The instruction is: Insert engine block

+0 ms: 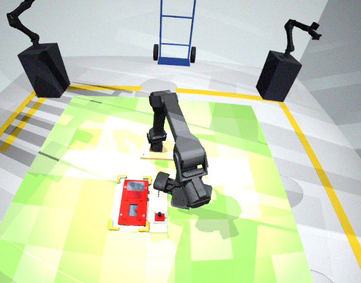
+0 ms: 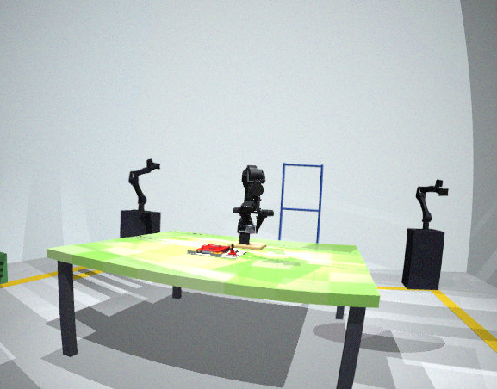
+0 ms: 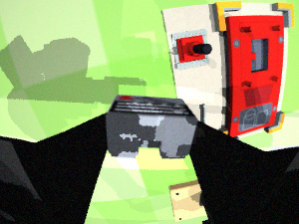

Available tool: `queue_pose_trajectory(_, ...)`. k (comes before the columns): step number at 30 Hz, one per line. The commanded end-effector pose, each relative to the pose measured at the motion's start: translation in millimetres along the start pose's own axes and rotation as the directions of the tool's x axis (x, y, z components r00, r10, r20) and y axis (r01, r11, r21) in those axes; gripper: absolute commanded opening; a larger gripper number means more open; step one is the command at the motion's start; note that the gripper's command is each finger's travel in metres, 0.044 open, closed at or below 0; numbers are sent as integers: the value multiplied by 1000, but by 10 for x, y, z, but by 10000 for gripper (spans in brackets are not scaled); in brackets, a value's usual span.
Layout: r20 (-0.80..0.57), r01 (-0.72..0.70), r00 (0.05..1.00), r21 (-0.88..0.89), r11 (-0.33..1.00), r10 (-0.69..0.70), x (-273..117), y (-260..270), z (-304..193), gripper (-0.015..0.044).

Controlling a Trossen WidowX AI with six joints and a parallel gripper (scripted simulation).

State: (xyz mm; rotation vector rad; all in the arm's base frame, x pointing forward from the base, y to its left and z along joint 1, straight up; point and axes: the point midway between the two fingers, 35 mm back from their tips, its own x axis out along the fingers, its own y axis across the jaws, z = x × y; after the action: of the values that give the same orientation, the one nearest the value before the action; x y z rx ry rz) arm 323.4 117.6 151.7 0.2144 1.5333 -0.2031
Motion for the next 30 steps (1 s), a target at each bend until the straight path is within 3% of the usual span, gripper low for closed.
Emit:
queue_pose_trajectory(1,-2,-5,1000,-114,993,5,4,7,-2,0)
queue_pose_trajectory(15,-2,-5,1000,-564,826,5,24,7,-1,0)
queue_pose_trajectory(30,-2,-4,1000,-900,436,5,44,6,-1,0)
